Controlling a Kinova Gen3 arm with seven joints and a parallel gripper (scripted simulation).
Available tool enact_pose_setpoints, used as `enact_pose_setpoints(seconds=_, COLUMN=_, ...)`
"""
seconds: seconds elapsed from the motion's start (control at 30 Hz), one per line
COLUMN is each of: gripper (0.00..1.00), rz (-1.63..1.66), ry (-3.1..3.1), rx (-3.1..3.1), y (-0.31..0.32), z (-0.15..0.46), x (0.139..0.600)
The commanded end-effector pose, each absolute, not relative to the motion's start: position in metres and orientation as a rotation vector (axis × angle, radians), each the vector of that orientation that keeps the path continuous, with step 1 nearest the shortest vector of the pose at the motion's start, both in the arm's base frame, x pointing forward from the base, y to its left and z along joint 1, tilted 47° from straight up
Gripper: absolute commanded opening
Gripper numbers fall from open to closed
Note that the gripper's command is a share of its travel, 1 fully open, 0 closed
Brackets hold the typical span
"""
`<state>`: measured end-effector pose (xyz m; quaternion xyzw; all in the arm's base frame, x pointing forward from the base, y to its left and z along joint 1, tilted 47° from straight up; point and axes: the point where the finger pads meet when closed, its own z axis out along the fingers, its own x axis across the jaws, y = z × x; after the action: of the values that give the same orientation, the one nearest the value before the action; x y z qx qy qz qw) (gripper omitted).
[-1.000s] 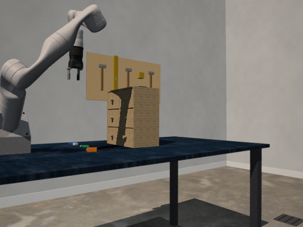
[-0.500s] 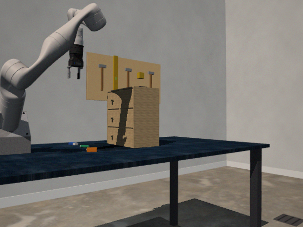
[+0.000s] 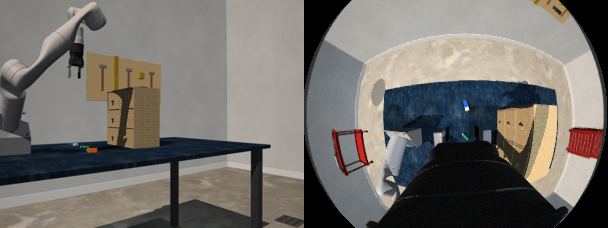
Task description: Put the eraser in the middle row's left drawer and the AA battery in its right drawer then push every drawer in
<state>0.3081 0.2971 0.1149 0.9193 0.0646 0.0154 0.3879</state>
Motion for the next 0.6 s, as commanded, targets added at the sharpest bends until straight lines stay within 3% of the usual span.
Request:
enact_pose_setpoints(seconds=0.0, gripper=1.0, rz=0.042, ry=0.165, rx=2.341, y=0.298, z=0.1163, x=0.3079)
enact_pose_setpoints(seconds=0.57, gripper=1.0, rz=0.046, ry=0.147, rx=2.326, y=0.2943, z=0.1248, x=0.3059)
